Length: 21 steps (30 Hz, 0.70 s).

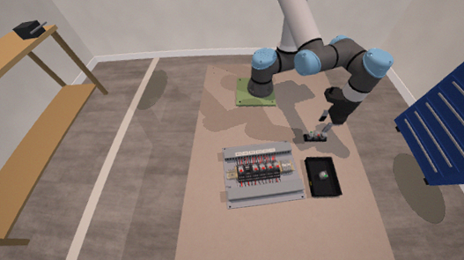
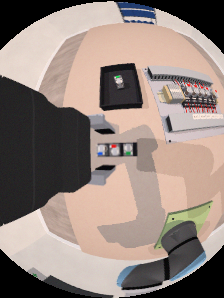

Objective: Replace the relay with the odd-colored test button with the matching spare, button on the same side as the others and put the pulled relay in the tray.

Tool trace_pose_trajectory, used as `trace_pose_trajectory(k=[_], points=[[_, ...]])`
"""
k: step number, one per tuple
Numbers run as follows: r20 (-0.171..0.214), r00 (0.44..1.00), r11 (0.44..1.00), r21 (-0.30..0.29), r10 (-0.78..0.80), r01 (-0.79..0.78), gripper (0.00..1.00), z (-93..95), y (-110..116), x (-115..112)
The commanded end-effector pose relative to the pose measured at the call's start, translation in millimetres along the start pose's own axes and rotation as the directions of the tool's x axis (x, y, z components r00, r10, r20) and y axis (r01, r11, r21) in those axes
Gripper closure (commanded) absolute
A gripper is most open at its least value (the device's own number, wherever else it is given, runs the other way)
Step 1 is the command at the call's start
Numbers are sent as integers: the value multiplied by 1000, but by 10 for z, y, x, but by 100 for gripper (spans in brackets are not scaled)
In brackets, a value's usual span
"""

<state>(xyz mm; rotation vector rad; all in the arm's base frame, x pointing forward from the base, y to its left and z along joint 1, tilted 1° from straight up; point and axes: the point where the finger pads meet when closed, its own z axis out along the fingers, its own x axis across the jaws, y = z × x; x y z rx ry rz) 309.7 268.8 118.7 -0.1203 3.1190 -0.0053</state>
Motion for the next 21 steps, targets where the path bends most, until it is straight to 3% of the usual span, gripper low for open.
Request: trace_pose_trajectory(k=[1, 21], points=[[3, 1000, 1000, -1, 0, 0, 0, 13, -7, -10], [3, 1000, 1000, -1, 0, 0, 0, -39, 24, -4]])
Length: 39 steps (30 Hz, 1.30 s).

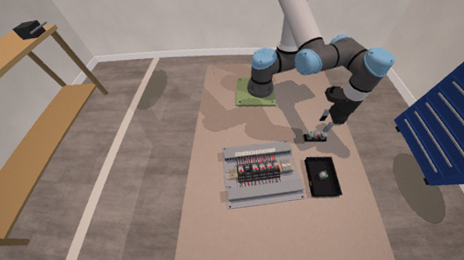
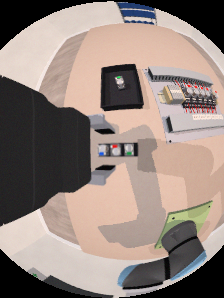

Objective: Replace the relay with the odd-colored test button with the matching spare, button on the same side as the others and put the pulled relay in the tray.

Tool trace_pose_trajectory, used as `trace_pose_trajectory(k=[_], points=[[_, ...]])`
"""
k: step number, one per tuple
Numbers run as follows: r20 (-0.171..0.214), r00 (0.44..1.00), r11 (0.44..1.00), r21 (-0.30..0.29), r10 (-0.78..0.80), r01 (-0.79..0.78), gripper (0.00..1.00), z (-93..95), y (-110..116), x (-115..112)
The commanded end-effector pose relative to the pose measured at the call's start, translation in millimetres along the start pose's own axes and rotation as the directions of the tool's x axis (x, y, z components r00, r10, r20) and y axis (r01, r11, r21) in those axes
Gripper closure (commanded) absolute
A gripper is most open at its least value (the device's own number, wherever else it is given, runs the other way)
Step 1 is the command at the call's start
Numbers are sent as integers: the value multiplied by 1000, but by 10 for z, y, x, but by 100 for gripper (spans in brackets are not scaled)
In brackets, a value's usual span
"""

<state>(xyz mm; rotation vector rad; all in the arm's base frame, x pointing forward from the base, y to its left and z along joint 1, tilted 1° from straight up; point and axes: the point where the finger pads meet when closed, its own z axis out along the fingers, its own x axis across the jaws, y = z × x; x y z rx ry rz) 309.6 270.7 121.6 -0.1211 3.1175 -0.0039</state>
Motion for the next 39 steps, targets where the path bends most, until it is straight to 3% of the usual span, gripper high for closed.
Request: trace_pose_trajectory(k=[1, 33, 39], points=[[1, 1000, 1000, -1, 0, 0, 0, -16, 8, -2], [1, 1000, 1000, -1, 0, 0, 0, -74, 42, 7], [1, 1000, 1000, -1, 0, 0, 0, 227, 38, 5]])
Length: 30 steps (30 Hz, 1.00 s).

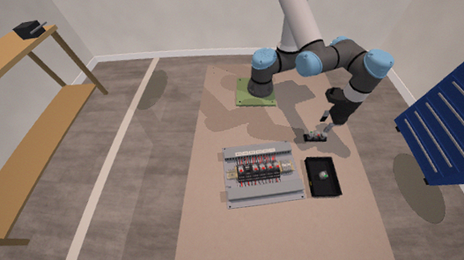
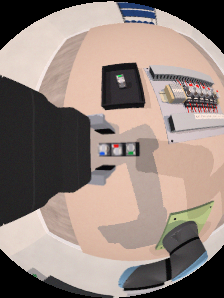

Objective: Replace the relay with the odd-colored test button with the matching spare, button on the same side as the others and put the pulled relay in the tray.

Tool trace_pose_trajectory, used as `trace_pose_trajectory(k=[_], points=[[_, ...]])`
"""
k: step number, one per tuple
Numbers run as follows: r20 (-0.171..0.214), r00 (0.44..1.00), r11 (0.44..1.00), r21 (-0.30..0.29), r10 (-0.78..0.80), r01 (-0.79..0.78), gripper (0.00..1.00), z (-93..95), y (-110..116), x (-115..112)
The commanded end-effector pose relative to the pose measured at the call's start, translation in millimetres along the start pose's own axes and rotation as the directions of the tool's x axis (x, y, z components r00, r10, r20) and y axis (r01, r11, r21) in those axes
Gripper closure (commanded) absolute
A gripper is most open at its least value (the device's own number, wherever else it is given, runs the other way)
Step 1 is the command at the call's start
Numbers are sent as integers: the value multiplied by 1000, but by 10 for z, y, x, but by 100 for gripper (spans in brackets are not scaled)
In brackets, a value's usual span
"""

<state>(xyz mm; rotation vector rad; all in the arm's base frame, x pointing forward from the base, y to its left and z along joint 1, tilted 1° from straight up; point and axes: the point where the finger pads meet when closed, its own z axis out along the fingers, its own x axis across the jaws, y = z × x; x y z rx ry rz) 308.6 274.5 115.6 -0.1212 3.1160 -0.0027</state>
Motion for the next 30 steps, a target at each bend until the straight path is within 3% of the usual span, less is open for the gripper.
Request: trace_pose_trajectory(k=[1, 11, 16, 30], points=[[0, 1000, 1000, 0, 0, 0, 0, 168, -1, -3], [0, 1000, 1000, 0, 0, 0, 0, 168, -1, -3], [0, 1000, 1000, 0, 0, 0, 0, 611, -6, -4], [-1, 1000, 1000, 0, 0, 0, 0, 618, -7, -2]])
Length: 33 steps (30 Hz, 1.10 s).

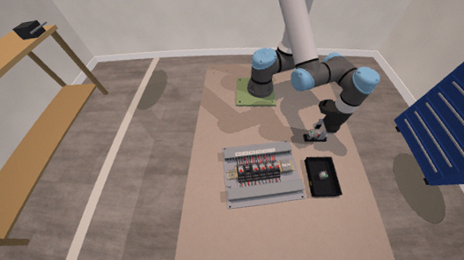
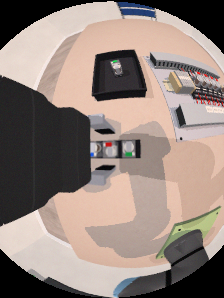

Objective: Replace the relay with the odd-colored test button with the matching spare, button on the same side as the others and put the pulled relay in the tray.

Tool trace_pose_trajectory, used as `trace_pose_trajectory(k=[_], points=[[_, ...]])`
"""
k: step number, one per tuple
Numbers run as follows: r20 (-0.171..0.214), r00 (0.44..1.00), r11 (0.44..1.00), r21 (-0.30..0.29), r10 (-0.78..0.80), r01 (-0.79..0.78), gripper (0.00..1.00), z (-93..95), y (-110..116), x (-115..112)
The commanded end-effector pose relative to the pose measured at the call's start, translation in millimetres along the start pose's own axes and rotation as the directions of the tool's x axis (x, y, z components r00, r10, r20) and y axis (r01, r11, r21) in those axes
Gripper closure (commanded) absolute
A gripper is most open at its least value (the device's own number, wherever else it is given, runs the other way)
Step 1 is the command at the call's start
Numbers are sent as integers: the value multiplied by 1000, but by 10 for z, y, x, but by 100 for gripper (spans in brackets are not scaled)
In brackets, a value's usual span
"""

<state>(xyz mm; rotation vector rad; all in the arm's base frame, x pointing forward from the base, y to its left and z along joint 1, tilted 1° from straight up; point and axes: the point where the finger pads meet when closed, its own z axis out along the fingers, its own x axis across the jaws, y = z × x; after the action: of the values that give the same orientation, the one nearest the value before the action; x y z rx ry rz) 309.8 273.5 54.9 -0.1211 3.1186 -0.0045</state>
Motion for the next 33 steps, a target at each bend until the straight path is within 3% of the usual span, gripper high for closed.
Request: trace_pose_trajectory(k=[1, 33], points=[[2, 1000, 1000, -1, 0, 0, 0, 20, 3, -7], [2, 1000, 1000, -1, 0, 0, 0, -23, 4, -8]])
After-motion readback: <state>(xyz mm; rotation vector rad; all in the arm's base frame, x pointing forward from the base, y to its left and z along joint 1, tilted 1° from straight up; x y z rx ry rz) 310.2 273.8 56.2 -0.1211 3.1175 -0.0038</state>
